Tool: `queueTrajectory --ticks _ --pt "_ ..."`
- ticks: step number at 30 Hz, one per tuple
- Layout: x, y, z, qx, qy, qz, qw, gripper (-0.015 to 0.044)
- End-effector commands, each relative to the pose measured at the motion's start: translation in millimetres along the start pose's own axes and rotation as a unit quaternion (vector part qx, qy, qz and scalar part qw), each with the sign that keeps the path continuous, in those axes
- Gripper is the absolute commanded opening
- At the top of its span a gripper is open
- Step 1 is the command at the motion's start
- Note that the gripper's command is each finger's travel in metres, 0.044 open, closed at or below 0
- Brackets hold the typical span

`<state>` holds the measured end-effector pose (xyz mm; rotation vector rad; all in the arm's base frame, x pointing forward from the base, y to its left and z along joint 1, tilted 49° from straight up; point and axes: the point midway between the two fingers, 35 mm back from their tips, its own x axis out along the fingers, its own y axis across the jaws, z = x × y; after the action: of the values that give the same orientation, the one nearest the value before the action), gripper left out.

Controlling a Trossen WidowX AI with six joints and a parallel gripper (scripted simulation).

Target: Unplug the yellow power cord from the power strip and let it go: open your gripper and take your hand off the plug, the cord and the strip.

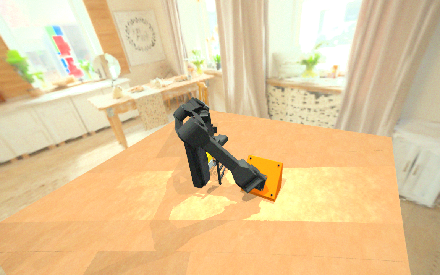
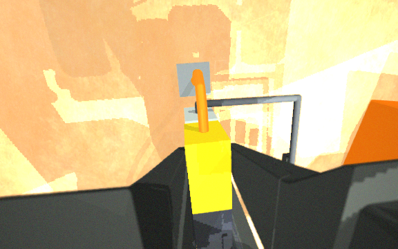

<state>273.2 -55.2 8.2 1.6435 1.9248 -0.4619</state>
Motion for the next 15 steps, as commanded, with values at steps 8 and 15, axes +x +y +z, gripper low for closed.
queueTrajectory --ticks 8,15 --pt "-10.6 2.4 36.3 -0.016 -0.043 0.005 0.999 0.0026" --pt "-10.6 2.4 36.3 -0.016 -0.043 0.005 0.999 0.0160"
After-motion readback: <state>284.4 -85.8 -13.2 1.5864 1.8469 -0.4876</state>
